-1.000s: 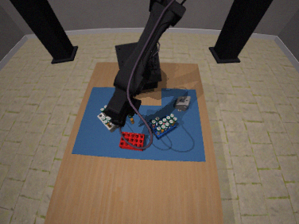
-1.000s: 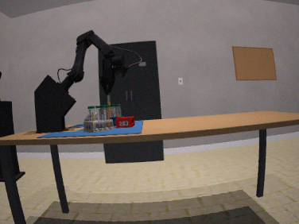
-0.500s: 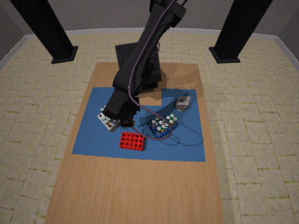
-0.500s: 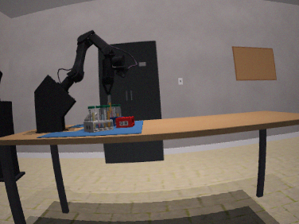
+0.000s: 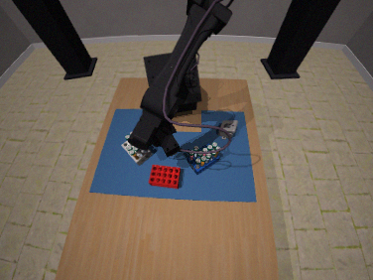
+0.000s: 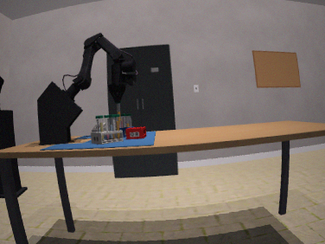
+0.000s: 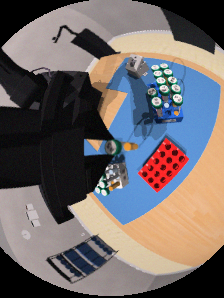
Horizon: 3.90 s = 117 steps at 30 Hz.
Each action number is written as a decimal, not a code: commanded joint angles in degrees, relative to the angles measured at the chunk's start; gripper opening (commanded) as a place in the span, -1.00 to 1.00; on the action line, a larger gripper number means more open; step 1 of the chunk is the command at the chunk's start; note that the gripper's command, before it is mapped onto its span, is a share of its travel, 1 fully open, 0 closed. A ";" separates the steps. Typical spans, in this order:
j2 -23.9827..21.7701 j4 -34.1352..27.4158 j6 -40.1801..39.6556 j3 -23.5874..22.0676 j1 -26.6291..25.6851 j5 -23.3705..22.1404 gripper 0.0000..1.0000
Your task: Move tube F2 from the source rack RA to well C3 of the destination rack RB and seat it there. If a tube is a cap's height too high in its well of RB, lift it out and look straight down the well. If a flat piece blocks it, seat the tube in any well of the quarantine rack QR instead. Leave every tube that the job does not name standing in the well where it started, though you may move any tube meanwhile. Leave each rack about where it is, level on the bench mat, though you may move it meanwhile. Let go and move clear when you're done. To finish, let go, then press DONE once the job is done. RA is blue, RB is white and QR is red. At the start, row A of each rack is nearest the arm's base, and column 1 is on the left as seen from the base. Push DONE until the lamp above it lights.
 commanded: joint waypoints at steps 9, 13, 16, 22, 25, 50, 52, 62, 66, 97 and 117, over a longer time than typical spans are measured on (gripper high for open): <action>-3.28 0.90 -0.58 2.36 6.71 2.88 -1.00; -3.92 1.16 3.46 2.95 11.72 5.93 -1.00; -4.08 1.35 6.48 3.47 15.61 8.43 -1.00; -0.62 1.07 6.99 4.95 16.48 9.68 -1.00; 0.43 0.90 7.04 6.04 16.35 9.78 -1.00; 8.30 -0.99 7.05 14.86 16.36 9.69 -1.00; 8.96 -1.12 7.06 15.66 16.41 9.70 -1.00; 11.56 -1.76 7.09 18.93 16.57 9.72 -1.00; 11.37 -1.32 6.84 18.79 16.27 9.57 -1.00; 12.97 -2.19 7.19 20.77 16.90 9.82 -1.00; 13.42 -0.07 7.29 18.56 16.80 9.85 -1.00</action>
